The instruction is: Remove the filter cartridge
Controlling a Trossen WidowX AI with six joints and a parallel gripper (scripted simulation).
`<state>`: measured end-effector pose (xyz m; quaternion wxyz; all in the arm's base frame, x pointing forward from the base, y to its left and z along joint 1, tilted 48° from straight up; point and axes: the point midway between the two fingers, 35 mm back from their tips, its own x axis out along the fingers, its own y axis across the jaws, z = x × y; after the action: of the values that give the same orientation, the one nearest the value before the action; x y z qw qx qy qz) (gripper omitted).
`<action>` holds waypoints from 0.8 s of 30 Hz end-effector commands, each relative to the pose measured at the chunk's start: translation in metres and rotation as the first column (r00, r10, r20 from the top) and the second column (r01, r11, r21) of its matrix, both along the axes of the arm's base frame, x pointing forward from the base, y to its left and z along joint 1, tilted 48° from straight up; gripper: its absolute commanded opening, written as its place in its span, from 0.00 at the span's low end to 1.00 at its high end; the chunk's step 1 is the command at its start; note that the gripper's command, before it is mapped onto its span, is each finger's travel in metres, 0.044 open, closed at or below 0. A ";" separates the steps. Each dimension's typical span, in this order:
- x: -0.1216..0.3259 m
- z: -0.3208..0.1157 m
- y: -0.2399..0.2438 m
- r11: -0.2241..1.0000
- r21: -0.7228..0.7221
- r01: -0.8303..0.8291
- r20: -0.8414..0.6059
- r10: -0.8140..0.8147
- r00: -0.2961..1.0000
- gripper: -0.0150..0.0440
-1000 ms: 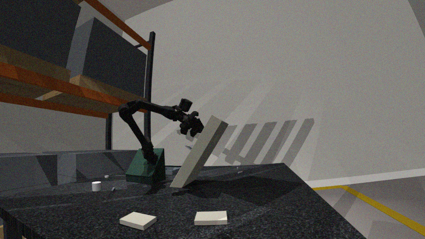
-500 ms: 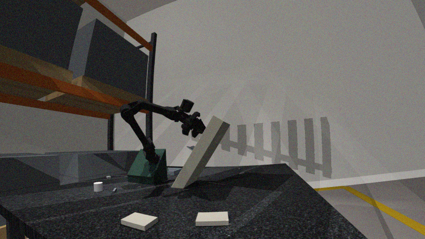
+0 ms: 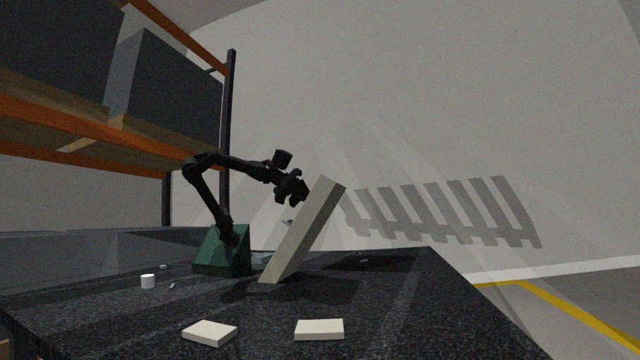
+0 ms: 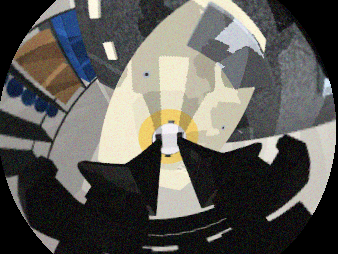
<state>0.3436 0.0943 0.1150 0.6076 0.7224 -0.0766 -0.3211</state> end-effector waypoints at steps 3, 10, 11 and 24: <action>0.000 -0.001 0.000 1.000 -0.001 -0.006 -0.006 0.006 1.000 0.44; 0.001 -0.002 0.000 1.000 -0.001 -0.006 -0.006 0.006 1.000 0.44; 0.002 -0.002 -0.001 1.000 -0.001 -0.006 -0.006 0.006 1.000 0.44; 0.008 -0.005 -0.005 1.000 -0.001 -0.006 -0.005 0.006 1.000 0.44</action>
<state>0.3492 0.0910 0.1125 0.6074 0.7230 -0.0764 -0.3201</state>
